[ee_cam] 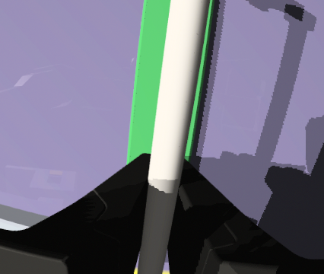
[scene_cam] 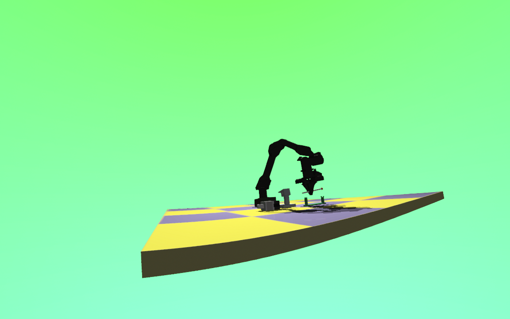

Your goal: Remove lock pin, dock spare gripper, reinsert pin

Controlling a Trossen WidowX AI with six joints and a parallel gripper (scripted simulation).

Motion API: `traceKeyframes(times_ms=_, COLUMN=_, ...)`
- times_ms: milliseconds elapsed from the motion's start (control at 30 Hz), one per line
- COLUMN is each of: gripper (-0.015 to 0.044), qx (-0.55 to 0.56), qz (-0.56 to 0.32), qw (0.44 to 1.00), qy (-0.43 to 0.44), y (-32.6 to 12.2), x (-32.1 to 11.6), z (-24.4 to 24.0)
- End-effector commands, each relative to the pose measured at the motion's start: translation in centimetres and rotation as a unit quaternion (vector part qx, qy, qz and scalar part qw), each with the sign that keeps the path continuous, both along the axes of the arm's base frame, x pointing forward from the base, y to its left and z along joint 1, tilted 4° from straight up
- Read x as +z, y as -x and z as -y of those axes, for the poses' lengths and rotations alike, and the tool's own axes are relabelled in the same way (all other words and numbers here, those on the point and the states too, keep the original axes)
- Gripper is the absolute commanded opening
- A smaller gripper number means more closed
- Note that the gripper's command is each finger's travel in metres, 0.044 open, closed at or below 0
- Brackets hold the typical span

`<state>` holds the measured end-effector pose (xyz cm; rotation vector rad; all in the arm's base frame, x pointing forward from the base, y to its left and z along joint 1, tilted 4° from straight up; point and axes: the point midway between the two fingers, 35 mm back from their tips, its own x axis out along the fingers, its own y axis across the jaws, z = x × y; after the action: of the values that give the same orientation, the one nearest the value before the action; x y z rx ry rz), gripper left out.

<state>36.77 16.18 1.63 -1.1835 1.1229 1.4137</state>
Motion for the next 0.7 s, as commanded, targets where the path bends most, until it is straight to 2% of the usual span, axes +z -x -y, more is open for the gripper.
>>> traceKeyframes(times_ms=0, gripper=0.0, qx=0.003, qz=-0.002, qw=1.0, qy=0.001, y=0.2, x=-0.7, z=0.1)
traceKeyframes(times_ms=667, gripper=0.0, qx=0.002, qz=0.004, qw=1.0, qy=-0.002, y=0.3, x=-3.6, z=0.1)
